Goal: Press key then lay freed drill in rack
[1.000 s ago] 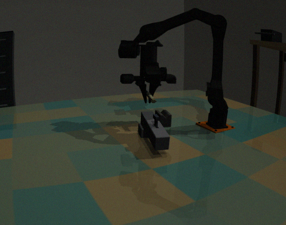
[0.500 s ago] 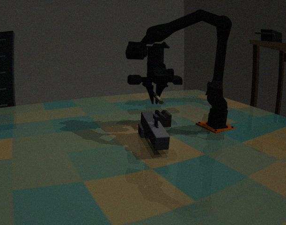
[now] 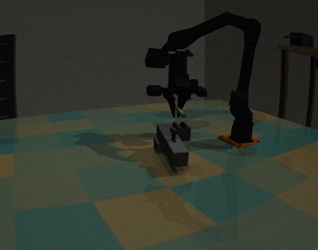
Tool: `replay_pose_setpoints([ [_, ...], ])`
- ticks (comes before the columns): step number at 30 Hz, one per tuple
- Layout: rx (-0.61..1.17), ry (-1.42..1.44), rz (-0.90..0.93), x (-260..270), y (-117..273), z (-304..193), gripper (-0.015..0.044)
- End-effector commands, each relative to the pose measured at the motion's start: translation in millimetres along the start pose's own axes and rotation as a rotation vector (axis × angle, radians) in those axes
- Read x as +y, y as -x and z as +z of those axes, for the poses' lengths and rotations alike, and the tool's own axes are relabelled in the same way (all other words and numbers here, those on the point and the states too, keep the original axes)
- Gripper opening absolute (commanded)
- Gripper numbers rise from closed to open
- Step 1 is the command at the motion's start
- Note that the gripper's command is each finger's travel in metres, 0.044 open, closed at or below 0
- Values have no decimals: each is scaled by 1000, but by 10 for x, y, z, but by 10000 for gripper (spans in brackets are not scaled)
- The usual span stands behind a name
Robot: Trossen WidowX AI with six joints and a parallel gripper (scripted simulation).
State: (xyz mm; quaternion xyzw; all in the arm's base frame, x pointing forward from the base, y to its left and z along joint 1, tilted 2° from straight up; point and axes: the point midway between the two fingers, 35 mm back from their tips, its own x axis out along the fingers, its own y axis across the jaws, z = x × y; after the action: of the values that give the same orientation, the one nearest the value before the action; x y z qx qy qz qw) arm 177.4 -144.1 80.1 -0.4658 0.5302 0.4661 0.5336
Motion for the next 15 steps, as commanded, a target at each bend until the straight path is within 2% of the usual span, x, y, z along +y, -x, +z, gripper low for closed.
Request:
replay_pose_setpoints([
  [1,-5,6,11,21,-85,9,0],
  [15,-5,6,12,49,-223,24,0],
])
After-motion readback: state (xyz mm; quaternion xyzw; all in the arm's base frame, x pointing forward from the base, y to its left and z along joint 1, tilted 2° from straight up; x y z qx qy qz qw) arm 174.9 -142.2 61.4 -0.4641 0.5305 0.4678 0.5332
